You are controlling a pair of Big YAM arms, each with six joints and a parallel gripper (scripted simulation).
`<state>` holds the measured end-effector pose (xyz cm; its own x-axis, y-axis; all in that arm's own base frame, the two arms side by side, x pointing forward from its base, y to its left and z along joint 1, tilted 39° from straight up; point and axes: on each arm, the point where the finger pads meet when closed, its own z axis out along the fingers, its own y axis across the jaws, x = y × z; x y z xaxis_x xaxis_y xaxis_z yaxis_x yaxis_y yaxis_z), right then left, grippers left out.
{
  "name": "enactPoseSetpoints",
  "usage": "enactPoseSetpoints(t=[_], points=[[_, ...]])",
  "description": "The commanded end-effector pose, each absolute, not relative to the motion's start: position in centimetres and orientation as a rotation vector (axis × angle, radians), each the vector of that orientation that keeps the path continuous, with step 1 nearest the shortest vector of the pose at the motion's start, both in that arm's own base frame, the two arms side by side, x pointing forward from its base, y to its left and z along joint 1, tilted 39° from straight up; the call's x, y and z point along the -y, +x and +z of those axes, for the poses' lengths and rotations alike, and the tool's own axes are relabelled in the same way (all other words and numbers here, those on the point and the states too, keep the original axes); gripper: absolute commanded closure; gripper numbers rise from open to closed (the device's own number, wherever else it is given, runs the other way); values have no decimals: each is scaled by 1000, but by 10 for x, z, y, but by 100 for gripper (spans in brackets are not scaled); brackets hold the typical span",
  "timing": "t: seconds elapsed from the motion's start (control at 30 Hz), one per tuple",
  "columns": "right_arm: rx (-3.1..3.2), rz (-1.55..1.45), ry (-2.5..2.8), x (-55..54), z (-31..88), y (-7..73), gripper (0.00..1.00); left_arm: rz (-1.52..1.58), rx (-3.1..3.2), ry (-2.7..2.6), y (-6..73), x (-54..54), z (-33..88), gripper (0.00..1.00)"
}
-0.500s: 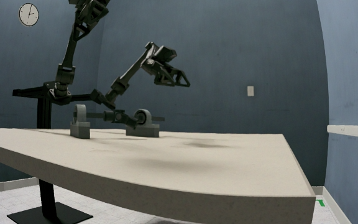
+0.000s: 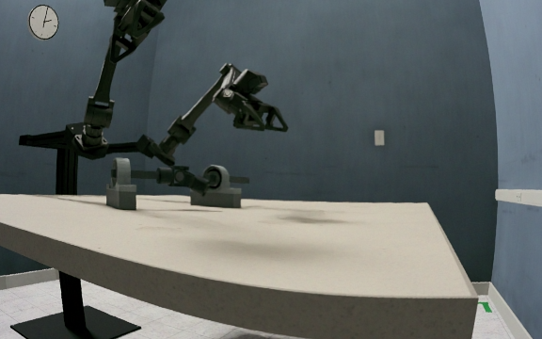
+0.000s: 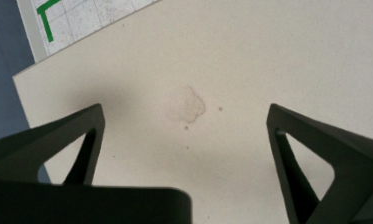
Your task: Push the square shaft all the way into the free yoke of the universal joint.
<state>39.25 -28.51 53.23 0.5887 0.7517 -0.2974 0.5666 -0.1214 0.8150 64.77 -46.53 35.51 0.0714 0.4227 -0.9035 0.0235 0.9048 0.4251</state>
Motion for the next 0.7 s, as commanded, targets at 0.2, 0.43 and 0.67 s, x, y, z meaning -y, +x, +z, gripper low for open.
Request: enactPoseSetpoints(t=[0.2, 0.43, 0.67], points=[[-1154, 216, 1721, 269, 530, 388, 25, 412, -1490, 442, 651, 433, 365, 45], [-1459, 238, 1473, 217, 478, 393, 25, 682, -1570, 719, 653, 326, 360, 53], [-1716, 283, 1214, 164, 424, 399, 25, 847, -1641, 947, 633, 235, 346, 53]])
